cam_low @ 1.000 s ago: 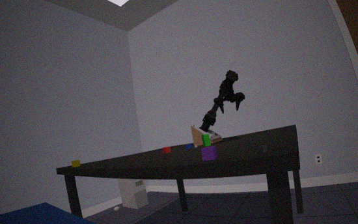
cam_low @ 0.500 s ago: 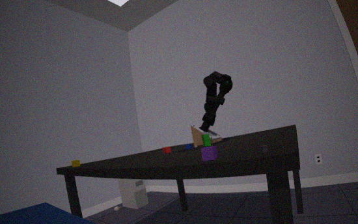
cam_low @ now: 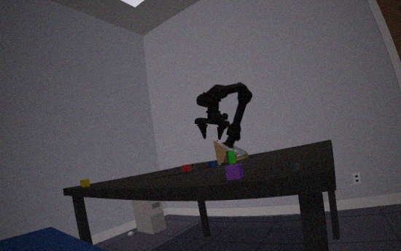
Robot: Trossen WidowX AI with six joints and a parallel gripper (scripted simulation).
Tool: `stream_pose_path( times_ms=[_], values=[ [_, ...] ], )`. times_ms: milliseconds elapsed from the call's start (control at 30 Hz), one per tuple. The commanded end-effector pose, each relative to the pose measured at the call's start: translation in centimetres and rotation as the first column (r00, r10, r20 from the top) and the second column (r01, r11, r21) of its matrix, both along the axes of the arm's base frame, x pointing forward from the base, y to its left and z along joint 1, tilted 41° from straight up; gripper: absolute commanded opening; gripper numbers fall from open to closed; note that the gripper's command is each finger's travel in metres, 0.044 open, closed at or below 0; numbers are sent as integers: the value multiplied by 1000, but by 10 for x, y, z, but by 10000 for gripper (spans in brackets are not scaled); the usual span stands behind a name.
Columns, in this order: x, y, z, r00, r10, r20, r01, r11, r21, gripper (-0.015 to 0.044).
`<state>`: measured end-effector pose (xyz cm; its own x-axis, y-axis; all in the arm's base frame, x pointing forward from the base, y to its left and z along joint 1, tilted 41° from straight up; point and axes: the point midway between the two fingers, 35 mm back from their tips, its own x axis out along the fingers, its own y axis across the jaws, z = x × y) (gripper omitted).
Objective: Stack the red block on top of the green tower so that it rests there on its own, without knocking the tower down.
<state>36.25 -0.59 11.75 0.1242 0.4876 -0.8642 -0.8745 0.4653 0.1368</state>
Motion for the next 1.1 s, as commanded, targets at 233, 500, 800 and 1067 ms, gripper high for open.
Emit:
stream_pose_path(
  times_ms=[233, 500, 800, 1067],
  values=[
    [12, -63, -74, 760, -498, -417, 556, 831, 20, 440],
    [4, -104, -131, 366, -664, -652, 818, 563, -114, 440],
    [-5, -125, -160, 163, -674, -721, 880, 430, -204, 440],
    [-2, -111, -177, 163, -674, -721, 880, 430, -203, 440]
  ],
)
